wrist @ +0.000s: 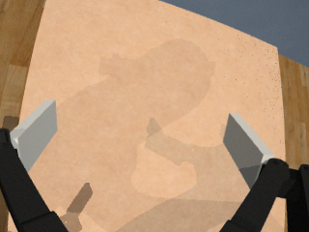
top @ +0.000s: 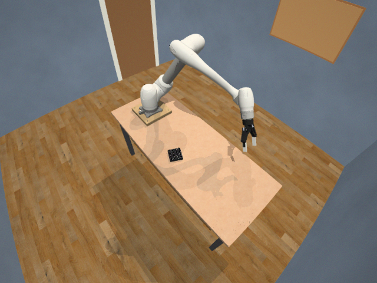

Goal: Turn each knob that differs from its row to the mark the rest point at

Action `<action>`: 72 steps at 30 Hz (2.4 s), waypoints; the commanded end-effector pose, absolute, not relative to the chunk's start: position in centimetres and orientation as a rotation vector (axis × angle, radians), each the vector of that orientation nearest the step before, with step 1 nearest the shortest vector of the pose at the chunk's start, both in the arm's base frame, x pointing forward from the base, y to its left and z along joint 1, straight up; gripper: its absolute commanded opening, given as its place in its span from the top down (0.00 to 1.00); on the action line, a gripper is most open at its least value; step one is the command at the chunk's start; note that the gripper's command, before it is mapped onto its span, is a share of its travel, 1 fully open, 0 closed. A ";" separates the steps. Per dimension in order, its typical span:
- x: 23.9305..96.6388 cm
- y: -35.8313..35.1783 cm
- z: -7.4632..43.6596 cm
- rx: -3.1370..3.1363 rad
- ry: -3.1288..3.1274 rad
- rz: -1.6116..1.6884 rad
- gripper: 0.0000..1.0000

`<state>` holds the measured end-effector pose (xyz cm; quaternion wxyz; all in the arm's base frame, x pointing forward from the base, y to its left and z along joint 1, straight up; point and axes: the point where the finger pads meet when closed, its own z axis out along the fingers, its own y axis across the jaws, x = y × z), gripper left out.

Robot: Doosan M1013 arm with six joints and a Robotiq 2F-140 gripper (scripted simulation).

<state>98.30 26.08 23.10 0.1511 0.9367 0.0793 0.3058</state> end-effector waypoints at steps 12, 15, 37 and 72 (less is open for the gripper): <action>92.7 15.1 19.0 2.779 0.071 0.686 0.00; 91.6 13.5 18.4 2.792 0.046 0.656 0.00; 77.4 -0.9 12.3 2.931 -0.271 0.337 0.00; 57.5 -9.1 6.9 3.061 -0.723 0.006 0.00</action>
